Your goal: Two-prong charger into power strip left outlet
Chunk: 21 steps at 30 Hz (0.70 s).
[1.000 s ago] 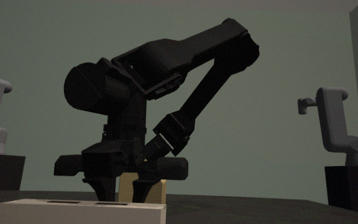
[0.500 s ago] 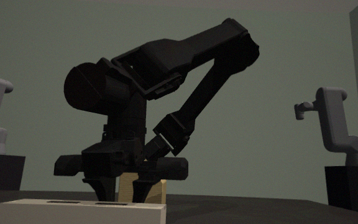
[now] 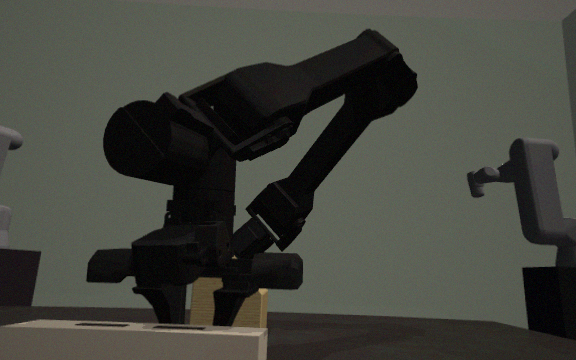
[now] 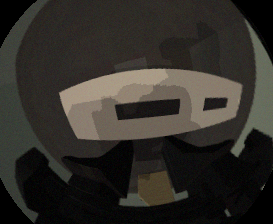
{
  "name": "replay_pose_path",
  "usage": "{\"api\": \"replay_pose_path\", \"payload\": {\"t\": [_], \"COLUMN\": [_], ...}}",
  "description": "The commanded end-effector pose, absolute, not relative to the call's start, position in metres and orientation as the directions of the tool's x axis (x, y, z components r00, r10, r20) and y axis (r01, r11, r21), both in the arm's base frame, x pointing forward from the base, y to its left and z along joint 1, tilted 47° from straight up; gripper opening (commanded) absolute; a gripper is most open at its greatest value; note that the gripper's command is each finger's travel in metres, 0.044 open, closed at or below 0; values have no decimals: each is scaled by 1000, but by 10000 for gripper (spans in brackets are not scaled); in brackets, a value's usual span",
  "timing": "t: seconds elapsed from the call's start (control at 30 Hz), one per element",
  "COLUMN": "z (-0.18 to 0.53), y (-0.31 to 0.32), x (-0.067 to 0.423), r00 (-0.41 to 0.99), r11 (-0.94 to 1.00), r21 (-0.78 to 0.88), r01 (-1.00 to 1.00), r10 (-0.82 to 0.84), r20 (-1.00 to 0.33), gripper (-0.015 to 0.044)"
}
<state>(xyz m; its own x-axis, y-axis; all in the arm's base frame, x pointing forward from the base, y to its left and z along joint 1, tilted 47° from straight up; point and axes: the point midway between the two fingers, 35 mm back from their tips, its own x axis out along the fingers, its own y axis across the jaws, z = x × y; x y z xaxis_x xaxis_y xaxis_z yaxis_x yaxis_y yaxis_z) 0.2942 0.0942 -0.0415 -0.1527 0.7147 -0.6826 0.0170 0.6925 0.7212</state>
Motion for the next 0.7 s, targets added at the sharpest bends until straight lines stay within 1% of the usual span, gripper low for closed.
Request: {"api": "replay_pose_path", "payload": {"t": [0.0,0.67], "z": [-42,-40], "y": [96,94], "x": [300,301], "r00": [-134,-134], "r11": [692,693], "r21": [721,721], "r01": [-5,-5], "r10": [714,714], "r20": [-687,-687], "gripper": [0,0]}}
